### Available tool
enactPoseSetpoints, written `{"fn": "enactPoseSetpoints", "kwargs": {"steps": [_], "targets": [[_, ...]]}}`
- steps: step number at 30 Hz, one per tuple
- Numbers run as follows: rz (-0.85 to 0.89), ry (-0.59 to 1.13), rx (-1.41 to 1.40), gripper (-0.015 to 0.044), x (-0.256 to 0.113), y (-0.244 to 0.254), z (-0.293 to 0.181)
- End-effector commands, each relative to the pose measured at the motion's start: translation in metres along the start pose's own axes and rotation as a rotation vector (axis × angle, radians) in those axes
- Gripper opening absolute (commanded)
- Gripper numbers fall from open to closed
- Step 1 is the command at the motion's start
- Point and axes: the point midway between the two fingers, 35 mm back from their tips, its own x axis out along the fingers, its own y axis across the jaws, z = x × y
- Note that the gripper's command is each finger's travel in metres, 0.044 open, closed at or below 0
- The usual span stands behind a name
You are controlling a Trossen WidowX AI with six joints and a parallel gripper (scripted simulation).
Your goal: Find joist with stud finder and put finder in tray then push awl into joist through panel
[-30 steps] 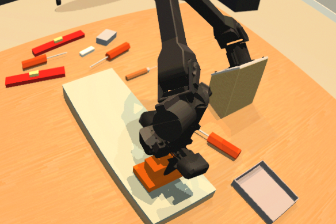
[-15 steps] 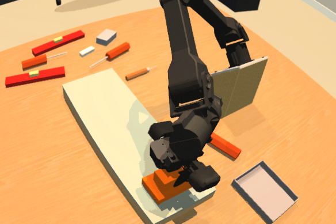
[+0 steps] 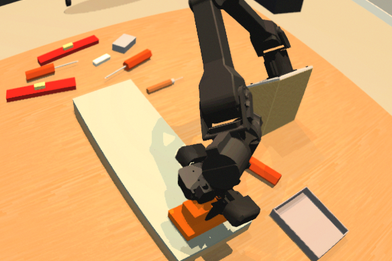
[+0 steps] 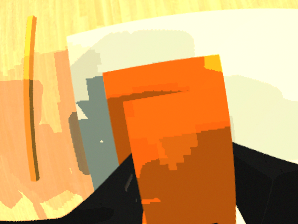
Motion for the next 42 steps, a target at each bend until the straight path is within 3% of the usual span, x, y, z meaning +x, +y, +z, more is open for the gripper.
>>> {"fn": "enactPoseSetpoints", "kwargs": {"steps": [1, 42], "targets": [[0.002, 0.002, -0.001, 0.0, 0.0, -0.004, -0.001], [-0.004, 0.004, -0.005, 0.0, 0.002, -0.11, -0.001]]}}
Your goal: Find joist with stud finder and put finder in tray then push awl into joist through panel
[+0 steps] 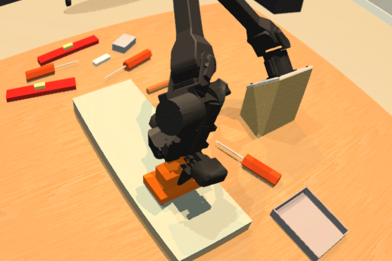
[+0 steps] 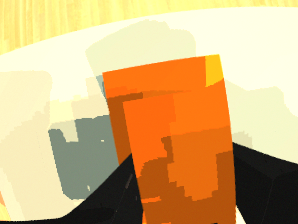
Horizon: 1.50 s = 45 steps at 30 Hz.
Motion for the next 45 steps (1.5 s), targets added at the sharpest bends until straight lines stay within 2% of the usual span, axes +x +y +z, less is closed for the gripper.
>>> {"fn": "enactPoseSetpoints", "kwargs": {"steps": [1, 45], "targets": [[-0.006, 0.0, 0.003, 0.0, 0.001, -0.012, 0.0], [-0.012, 0.001, 0.0, 0.0, 0.001, -0.126, 0.0]]}}
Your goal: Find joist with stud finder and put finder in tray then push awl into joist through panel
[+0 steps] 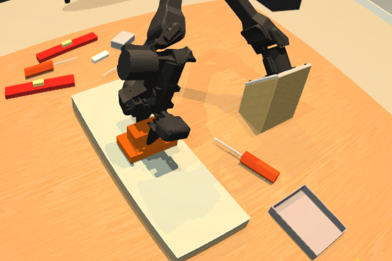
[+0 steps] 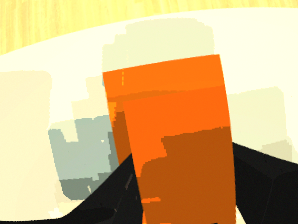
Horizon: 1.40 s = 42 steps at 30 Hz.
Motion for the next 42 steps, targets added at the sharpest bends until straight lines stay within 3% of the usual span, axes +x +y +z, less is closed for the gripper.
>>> {"fn": "enactPoseSetpoints", "kwargs": {"steps": [1, 42], "targets": [[-0.006, 0.001, 0.004, 0.0, 0.001, -0.012, 0.0], [-0.011, 0.0, 0.003, 0.0, 0.0, -0.118, 0.0]]}}
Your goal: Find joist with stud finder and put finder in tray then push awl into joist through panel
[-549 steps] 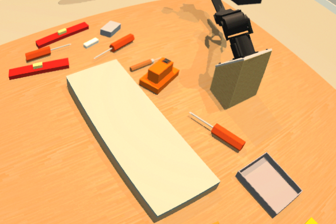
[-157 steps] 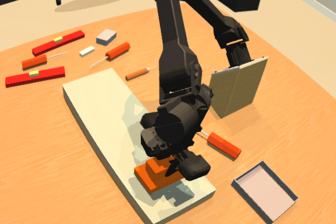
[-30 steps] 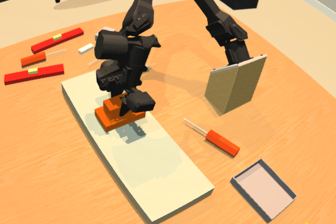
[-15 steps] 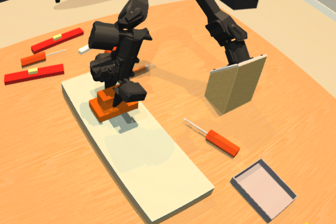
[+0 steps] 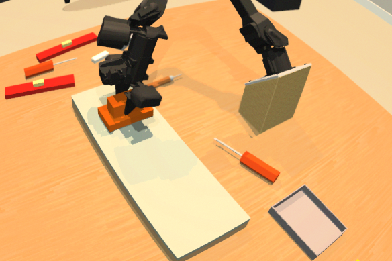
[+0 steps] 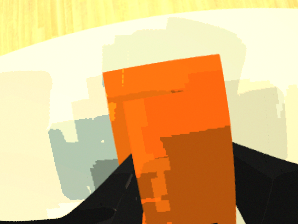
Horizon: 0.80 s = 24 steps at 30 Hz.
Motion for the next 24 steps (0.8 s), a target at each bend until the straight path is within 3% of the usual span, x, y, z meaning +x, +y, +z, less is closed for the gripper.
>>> {"fn": "enactPoseSetpoints", "kwargs": {"steps": [1, 24], "targets": [[-0.006, 0.003, 0.005, 0.0, 0.0, -0.014, 0.0], [-0.01, 0.002, 0.005, 0.0, 0.0, -0.073, 0.0]]}}
